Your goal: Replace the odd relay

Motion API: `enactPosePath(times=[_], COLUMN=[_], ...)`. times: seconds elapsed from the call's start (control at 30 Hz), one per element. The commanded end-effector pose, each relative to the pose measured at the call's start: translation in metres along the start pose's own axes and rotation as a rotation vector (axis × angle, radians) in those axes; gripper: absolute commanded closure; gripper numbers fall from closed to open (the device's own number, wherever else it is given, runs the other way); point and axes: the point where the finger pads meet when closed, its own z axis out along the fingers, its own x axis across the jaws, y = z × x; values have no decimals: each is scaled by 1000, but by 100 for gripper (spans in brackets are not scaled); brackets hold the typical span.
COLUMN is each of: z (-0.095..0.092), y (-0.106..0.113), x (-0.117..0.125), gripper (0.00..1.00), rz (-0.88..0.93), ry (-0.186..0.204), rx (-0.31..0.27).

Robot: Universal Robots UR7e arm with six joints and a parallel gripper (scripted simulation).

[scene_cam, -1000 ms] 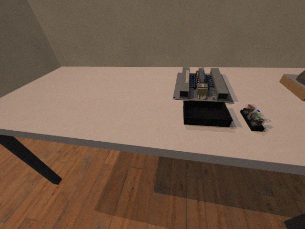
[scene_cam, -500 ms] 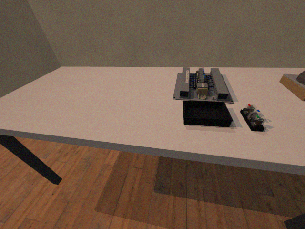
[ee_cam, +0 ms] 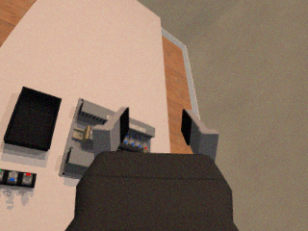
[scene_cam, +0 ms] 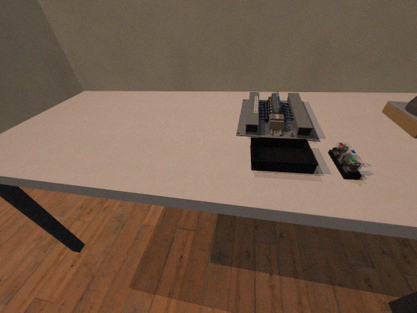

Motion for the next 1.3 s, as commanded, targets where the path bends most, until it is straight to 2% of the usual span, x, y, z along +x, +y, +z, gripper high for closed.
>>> enactPosePath(times=[0.0,0.4,0.57,0.97,1.13,1.27], z=[14,14,32,32,49,49], y=[-24,-24,-50,-50,-77,-77], x=[42,42,91,91,140,140], gripper=[0,0,0,0,0,0], rz=[1,1,1,1,1,1], ry=[-3,-3,-3,-3,-2,-2], rx=[4,4,4,4,4,4])
